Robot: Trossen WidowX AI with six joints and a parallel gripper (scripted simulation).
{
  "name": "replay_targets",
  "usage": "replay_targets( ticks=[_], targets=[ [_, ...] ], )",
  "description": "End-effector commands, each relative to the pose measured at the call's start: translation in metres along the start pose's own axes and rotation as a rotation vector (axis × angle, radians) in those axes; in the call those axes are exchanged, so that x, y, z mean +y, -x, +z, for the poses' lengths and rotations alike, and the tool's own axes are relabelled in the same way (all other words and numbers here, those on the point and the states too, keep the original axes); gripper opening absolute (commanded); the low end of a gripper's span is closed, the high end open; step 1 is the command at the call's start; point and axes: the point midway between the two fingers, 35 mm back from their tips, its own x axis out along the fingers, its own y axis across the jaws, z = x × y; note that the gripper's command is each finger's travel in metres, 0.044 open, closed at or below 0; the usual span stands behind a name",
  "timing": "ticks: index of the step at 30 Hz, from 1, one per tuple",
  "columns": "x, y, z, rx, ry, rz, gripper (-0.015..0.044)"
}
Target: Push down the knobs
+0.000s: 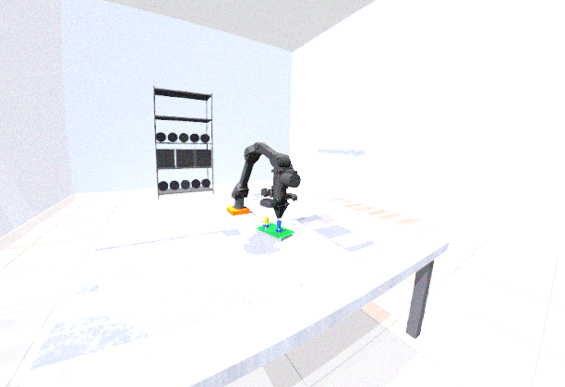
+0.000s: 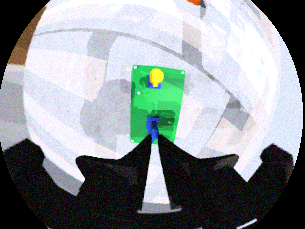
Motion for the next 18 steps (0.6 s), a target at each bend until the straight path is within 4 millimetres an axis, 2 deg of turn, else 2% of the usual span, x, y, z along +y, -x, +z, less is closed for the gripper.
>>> replay_targets(
  ticks=[1, 4, 6, 13, 18],
  targets=[
    [0.000, -0.001, 0.000, -0.001, 0.000, 0.000, 0.0131],
    [0.000, -0.001, 0.000, -0.001, 0.000, 0.000, 0.0210],
    [-0.002, 0.003, 0.007, -0.001, 0.000, 0.000, 0.0263],
    [-0.018, 0.024, 0.084, -0.003, -0.002, 0.001, 0.0440],
    [-0.031, 0.023, 0.144, -0.005, -0.004, 0.002, 0.0440]
  ],
)
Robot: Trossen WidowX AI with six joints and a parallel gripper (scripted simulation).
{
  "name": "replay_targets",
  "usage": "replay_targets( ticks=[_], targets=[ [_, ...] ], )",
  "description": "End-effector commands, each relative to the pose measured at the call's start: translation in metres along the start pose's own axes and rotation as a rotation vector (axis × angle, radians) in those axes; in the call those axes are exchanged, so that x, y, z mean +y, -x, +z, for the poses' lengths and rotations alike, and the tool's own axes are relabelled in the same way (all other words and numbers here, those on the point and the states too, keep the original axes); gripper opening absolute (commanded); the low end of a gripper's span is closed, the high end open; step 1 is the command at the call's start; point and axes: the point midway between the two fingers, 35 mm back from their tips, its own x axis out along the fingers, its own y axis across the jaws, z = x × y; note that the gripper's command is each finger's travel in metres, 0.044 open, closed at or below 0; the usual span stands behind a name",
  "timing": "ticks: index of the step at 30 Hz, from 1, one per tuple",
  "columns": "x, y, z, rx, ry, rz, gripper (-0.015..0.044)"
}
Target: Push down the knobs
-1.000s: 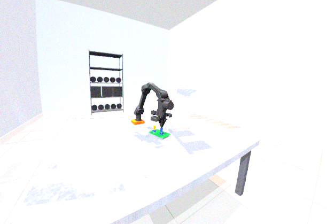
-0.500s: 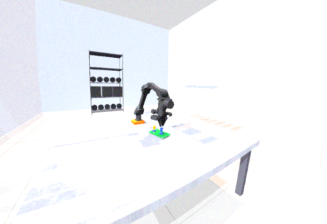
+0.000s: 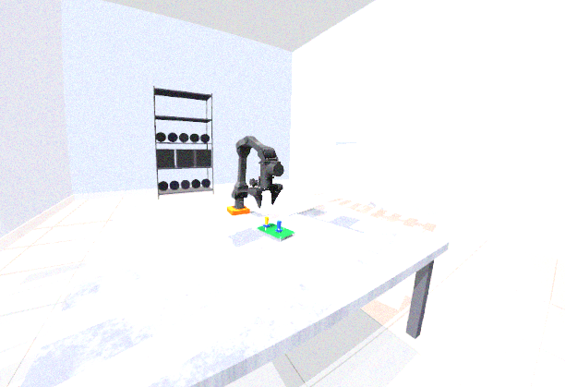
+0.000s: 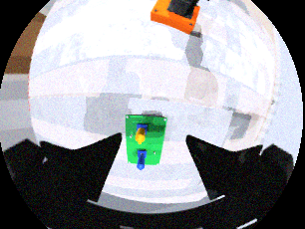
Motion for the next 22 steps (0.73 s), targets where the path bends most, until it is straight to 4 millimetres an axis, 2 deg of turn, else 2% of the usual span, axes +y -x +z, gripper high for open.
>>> replay_targets(
  ticks=[1, 3, 22],
  targets=[
    [-0.0098, -0.0050, 0.0499, -0.008, 0.002, 0.002, 0.0440],
    [-0.0115, -0.0065, 0.0579, -0.008, 0.002, 0.002, 0.0440],
    [-0.0115, -0.0065, 0.0579, -0.008, 0.002, 0.002, 0.0440]
  ],
)
